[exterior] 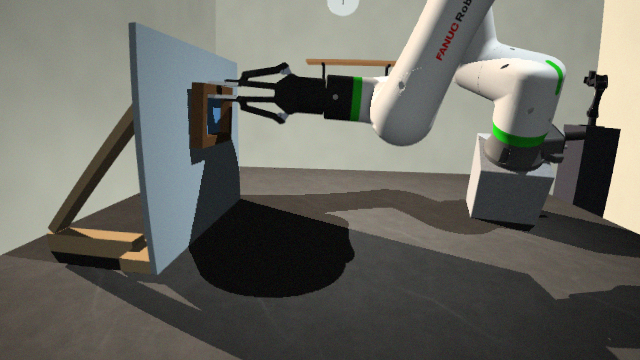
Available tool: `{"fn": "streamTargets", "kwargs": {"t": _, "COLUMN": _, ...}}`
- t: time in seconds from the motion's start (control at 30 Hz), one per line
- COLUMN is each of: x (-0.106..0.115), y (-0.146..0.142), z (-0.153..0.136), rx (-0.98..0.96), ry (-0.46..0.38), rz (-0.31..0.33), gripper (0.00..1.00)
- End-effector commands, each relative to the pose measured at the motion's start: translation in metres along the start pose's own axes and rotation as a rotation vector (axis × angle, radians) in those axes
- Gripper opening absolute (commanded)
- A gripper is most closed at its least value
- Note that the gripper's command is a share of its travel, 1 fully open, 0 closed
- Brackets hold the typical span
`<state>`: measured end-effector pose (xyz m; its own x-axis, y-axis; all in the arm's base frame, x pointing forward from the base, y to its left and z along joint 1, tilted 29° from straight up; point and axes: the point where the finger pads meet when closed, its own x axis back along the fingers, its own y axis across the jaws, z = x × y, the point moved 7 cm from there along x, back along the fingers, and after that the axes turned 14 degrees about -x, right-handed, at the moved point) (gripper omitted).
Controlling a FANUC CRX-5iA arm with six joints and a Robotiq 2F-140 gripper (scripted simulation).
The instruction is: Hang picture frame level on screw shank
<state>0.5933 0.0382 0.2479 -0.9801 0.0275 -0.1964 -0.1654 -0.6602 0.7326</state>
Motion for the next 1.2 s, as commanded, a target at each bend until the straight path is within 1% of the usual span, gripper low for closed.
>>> {"fn": "streamTargets", "kwargs": {"t": 0.0, "x": -0.0001, "y": 0.0002, "z": 0.0000, "rx": 0.000, "ry": 0.000, "rz": 0.000, "gripper": 0.00}}
{"fn": "streamTargets", "kwargs": {"t": 1.17, "x": -0.0001, "y": -0.0035, "z": -0.0010, "rx": 0.000, "ry": 0.000, "rz": 0.000, "gripper": 0.00}}
